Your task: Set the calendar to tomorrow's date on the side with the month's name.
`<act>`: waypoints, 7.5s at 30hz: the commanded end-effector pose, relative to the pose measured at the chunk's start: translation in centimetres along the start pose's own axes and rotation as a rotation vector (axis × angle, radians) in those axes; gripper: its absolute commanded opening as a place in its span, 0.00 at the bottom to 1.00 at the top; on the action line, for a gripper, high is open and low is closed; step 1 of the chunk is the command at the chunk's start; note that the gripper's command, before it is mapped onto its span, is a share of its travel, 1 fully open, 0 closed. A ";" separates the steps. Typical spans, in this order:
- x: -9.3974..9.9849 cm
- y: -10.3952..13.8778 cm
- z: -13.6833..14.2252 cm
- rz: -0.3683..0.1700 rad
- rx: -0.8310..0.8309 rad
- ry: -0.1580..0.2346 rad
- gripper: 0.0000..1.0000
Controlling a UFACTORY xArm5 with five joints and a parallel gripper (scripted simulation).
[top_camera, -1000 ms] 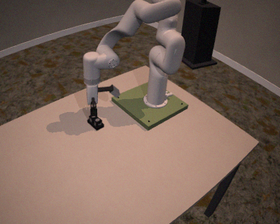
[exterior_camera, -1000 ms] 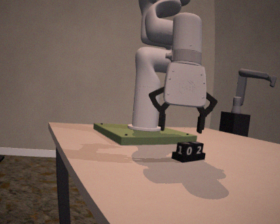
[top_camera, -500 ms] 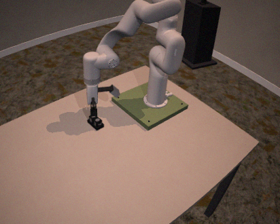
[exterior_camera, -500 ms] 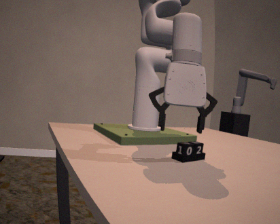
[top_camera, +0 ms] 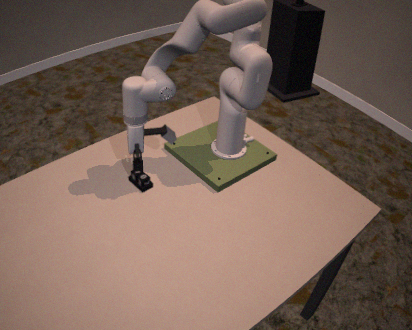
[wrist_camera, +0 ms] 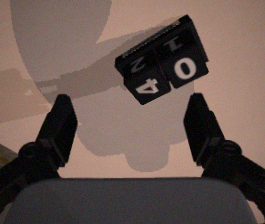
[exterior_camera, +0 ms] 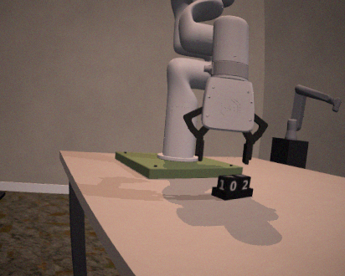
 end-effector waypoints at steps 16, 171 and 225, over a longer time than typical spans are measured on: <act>0.1 0.1 0.1 -0.003 -0.008 0.000 1.00; -0.8 2.2 8.4 -0.002 -0.969 0.000 1.00; -0.8 4.3 3.5 -0.002 -1.929 0.002 1.00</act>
Point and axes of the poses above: the point where the finger pads meet when closed, its own x axis back along the fingers, its own z axis across the jaws, y = z × x, the point moved 3 cm from there along x, back along the fingers, and after that the axes turned 11 degrees about x, right-handed, at the moved point
